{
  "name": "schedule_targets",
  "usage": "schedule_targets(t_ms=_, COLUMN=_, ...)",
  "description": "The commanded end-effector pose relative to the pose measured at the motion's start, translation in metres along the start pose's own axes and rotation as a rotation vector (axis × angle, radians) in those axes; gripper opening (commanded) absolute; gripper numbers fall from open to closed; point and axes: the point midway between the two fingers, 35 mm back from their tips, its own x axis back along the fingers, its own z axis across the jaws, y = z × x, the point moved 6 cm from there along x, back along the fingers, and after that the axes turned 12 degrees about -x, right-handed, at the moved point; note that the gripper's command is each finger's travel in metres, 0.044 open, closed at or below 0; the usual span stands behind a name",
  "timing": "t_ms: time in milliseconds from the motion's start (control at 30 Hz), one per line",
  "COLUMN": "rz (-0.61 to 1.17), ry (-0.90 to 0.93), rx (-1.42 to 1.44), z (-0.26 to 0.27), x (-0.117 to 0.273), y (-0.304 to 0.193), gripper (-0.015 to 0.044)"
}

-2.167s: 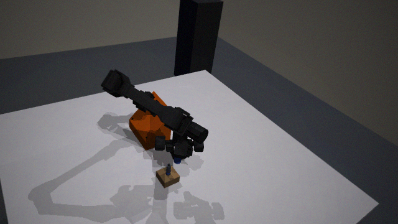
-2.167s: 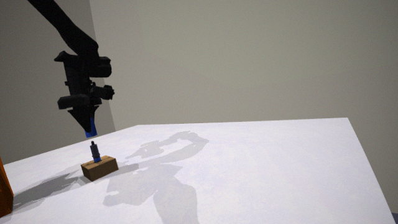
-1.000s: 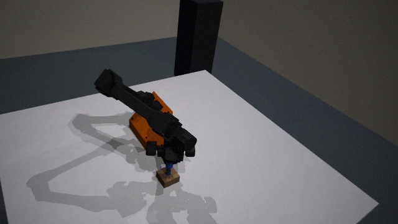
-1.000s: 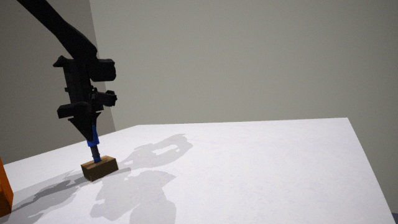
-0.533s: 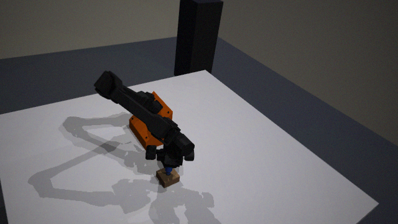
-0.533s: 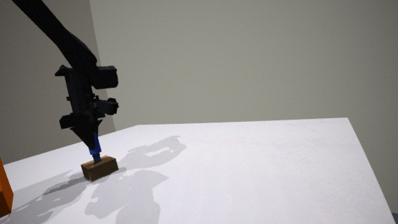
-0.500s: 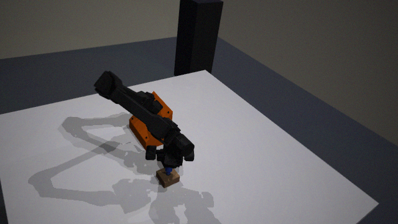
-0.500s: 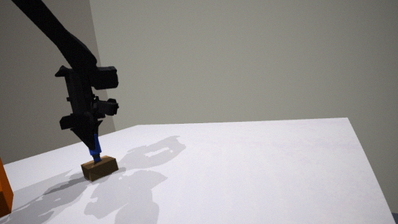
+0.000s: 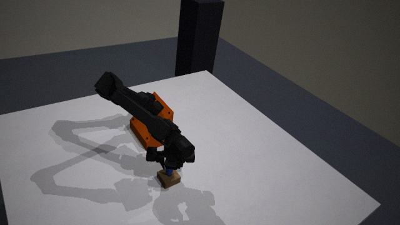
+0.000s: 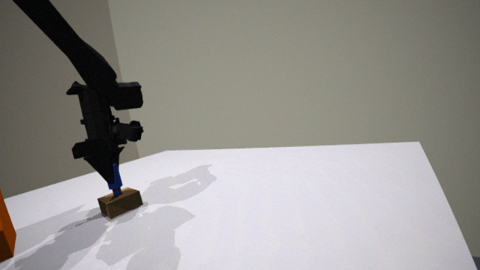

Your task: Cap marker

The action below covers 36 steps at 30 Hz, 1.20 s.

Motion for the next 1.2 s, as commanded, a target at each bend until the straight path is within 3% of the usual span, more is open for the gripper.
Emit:
schedule_targets(t_ms=0, rz=0.0, ry=0.0, rx=0.0, z=0.0, x=0.0, y=0.0, gripper=0.0289)
schedule_targets(t_ms=200, rz=0.0, ry=0.0, rx=0.0, z=0.0, x=0.0, y=0.0, gripper=0.044)
schedule_targets(t_ms=267, rz=0.001, ry=0.002, rx=0.0, z=0.001, x=0.009, y=0.001, gripper=0.044)
schedule_targets(t_ms=400, rz=0.003, ry=0.004, rx=0.0, z=0.002, x=0.065, y=0.0, gripper=0.044)
schedule_targets(t_ms=533, rz=0.003, ry=0.002, rx=0.0, z=0.001, x=0.075, y=0.0, gripper=0.044)
schedule_targets(t_ms=800, rz=-0.001, ry=0.0, rx=0.519, z=0.001, x=0.067, y=0.0, gripper=0.023)
schedule_targets(t_ms=1067, rz=-0.001, ry=0.0, rx=0.534, z=0.001, x=0.066, y=0.0, gripper=0.002)
schedule_targets(t_ms=1167, rz=-0.001, ry=0.0, rx=0.534, z=0.001, x=0.066, y=0.0, gripper=0.0)
